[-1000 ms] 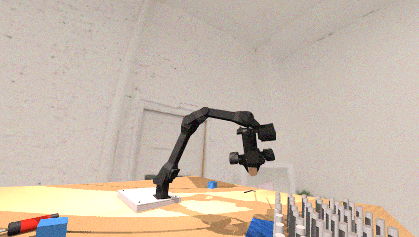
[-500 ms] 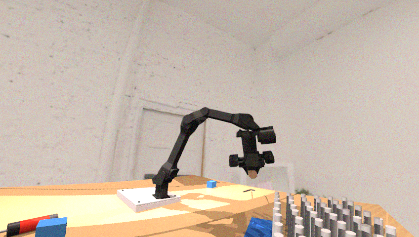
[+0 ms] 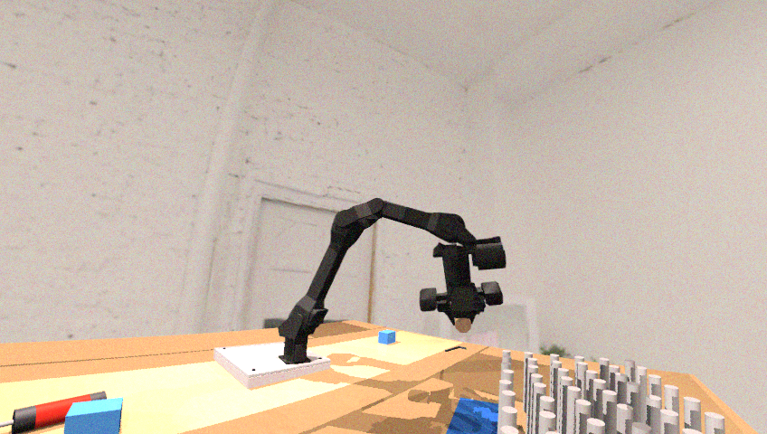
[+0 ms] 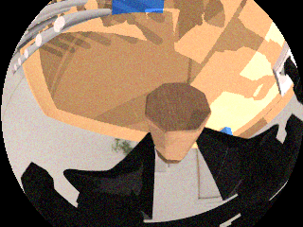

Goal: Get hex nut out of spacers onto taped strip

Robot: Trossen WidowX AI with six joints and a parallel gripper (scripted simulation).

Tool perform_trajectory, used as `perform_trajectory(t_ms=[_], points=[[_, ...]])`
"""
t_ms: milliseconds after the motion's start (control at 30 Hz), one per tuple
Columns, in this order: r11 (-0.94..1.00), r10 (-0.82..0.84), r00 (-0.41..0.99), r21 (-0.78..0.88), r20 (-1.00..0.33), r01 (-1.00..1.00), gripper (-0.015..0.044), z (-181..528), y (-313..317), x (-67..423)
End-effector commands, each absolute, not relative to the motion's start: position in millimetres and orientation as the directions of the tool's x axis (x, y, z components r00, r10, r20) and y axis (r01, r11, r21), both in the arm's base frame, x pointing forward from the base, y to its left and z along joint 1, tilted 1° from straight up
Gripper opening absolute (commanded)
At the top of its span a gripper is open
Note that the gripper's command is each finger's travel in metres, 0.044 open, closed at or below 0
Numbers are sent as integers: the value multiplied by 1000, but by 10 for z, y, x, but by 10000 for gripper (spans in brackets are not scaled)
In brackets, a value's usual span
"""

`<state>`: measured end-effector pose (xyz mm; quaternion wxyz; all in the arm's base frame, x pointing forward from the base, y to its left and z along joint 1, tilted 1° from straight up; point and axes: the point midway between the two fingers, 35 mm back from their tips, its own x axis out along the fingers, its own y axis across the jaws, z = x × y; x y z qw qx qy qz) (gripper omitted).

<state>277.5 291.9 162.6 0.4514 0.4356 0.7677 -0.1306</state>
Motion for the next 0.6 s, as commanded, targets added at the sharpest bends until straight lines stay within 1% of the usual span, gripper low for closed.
perform_trajectory(t_ms=[0,567], points=[[588,554,-221,190,-802,786,0,1584,2927,2766],[588,555,-221,190,-802,786,0,1438,2943,2782]])
